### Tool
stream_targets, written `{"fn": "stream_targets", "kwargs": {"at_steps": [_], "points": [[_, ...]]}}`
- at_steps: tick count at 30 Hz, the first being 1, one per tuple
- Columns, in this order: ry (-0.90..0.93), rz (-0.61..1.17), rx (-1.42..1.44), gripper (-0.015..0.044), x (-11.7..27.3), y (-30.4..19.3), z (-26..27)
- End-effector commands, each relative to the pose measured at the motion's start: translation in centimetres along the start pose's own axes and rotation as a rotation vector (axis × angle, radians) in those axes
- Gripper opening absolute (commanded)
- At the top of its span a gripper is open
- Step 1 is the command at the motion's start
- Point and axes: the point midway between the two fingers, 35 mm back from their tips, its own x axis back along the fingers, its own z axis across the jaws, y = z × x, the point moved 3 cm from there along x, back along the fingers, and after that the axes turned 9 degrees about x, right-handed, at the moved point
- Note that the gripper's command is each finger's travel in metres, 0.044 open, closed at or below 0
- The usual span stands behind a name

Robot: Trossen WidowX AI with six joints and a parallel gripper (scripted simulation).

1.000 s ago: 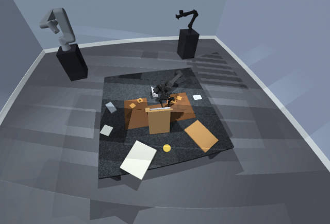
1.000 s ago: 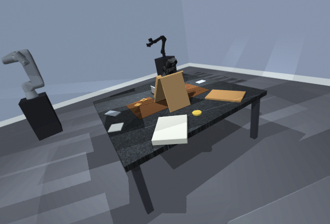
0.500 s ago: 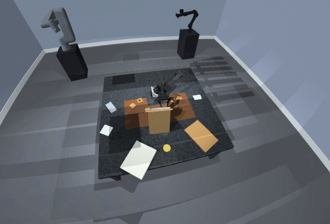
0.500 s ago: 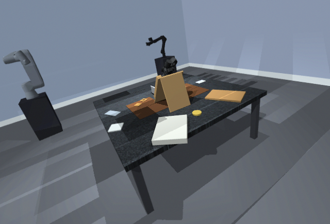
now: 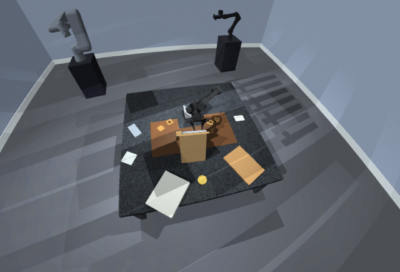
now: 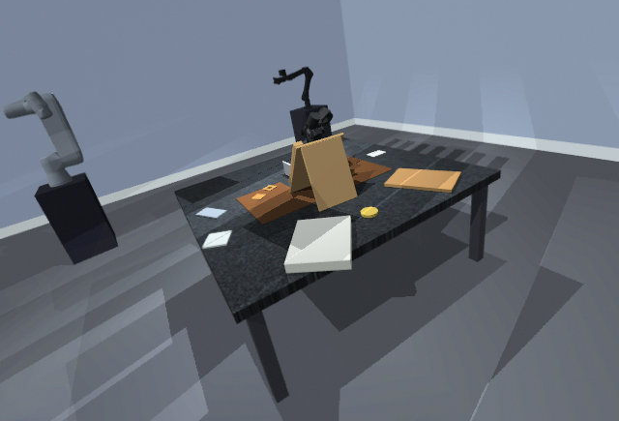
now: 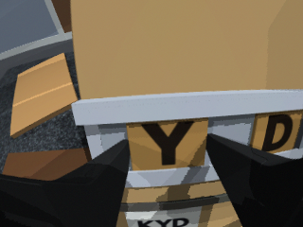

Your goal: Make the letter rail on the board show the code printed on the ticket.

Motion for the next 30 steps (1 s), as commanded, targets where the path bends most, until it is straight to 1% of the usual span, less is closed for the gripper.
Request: {"fn": "stream_targets", "kwargs": {"at_steps": [1, 30], "points": [[0.004, 0.003, 0.002, 0.0, -0.1, -0.1, -0.3], [0.004, 0.002, 0.003, 0.0, 0.0, -0.3, -2.1]]}}
